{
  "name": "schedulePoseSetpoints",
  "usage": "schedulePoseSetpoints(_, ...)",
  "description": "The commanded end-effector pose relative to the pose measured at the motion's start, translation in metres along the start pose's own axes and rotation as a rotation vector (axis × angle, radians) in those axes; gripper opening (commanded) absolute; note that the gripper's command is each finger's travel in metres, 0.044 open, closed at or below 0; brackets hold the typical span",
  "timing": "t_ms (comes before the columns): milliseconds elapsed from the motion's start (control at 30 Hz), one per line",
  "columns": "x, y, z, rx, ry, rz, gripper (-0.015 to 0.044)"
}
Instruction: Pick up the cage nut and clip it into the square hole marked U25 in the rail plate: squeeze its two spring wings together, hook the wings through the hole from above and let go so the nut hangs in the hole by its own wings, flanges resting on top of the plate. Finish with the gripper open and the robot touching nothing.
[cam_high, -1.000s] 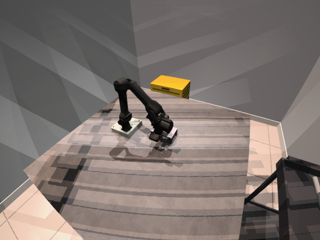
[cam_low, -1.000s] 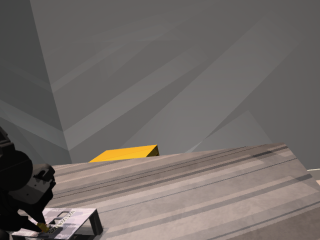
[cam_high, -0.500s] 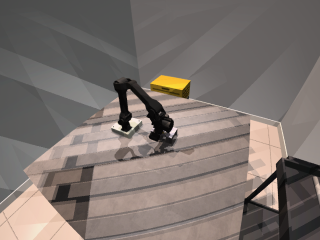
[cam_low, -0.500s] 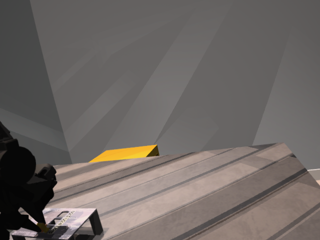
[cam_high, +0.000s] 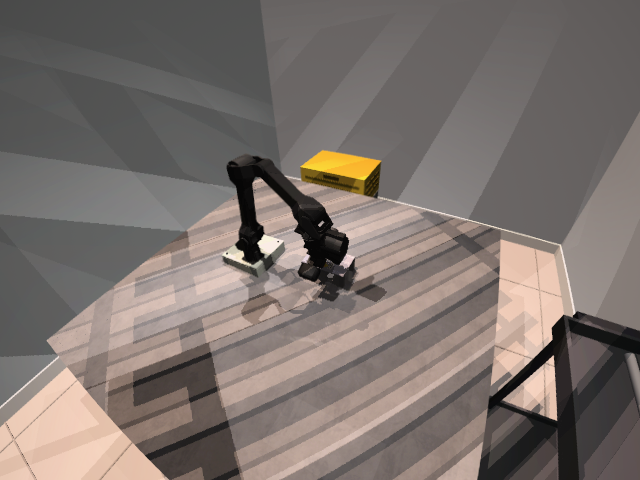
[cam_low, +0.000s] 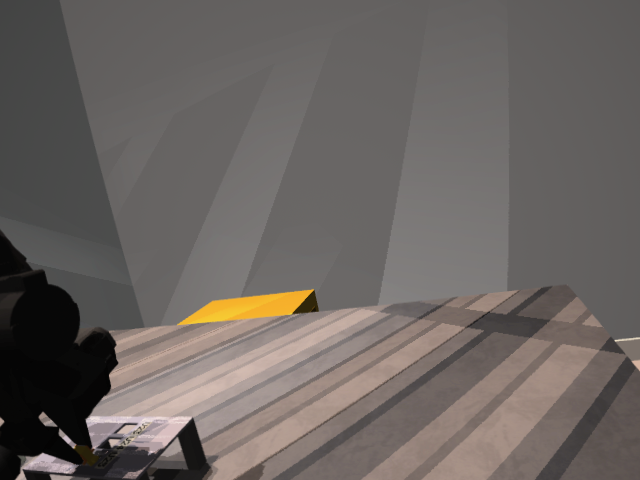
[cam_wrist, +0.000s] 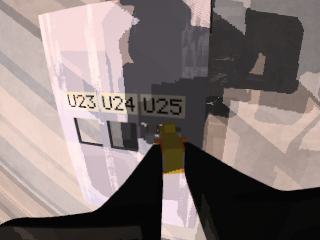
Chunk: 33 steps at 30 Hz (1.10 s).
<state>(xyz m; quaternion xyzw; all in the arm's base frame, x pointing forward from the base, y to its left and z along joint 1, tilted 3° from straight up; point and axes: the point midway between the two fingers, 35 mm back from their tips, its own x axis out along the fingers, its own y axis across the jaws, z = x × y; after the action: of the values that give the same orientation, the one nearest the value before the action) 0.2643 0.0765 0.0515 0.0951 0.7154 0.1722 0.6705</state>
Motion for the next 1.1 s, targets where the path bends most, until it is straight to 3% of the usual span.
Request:
schedulePoseSetpoints(0,-0.0003,0.0001,0.0007,0.001,-0.003,-0.005,0.0035)
schedulePoseSetpoints(1067,-0.0003,0.0026,0.0013,0.003,-0.003,-0.065,0.0035)
